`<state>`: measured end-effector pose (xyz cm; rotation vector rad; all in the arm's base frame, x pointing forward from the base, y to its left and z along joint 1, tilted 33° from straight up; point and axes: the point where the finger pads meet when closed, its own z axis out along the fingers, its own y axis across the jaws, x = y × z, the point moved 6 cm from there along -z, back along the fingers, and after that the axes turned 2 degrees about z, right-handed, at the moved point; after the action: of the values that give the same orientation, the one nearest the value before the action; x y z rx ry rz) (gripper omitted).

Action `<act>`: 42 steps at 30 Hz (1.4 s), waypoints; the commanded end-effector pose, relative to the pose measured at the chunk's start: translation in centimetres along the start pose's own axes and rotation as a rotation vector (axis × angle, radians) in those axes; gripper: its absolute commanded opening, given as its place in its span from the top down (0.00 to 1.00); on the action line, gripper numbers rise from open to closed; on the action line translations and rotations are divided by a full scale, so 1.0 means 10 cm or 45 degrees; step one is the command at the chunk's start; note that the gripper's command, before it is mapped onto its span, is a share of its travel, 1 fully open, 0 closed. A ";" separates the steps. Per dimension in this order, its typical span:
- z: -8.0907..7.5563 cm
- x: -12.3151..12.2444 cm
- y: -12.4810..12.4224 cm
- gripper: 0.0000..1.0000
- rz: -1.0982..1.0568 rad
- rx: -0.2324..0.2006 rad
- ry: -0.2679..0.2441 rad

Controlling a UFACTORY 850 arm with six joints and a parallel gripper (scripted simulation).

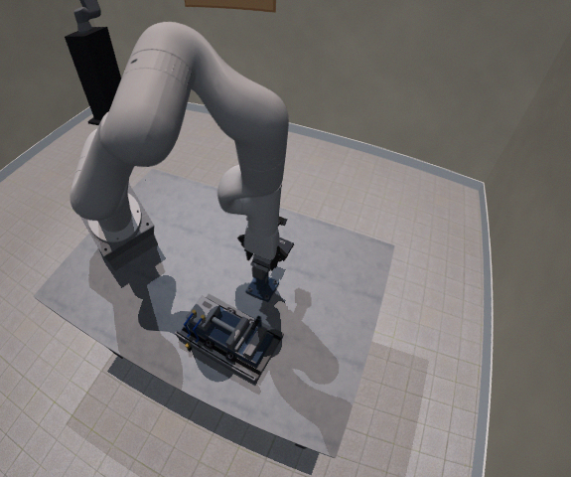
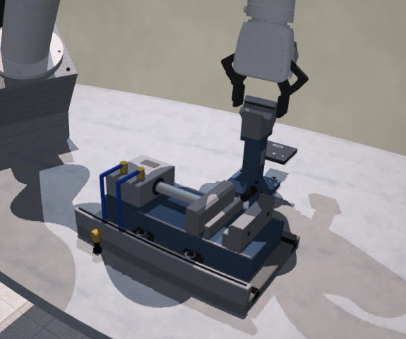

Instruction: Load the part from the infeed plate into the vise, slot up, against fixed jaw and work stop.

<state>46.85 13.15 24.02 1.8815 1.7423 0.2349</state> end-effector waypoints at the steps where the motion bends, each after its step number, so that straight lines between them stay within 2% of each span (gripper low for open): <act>1: 0.01 -0.05 0.01 0.11 0.002 -0.013 0.097; 13: 0.02 -0.14 0.01 0.11 0.001 -0.007 0.261; 15: 0.02 -0.14 0.01 0.11 0.001 -0.007 0.261; 30: 0.04 -0.20 0.02 0.11 0.001 -0.005 0.375; 42: 0.05 -0.23 0.02 0.11 0.001 -0.004 0.427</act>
<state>46.97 11.04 24.31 1.9326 1.9443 0.5234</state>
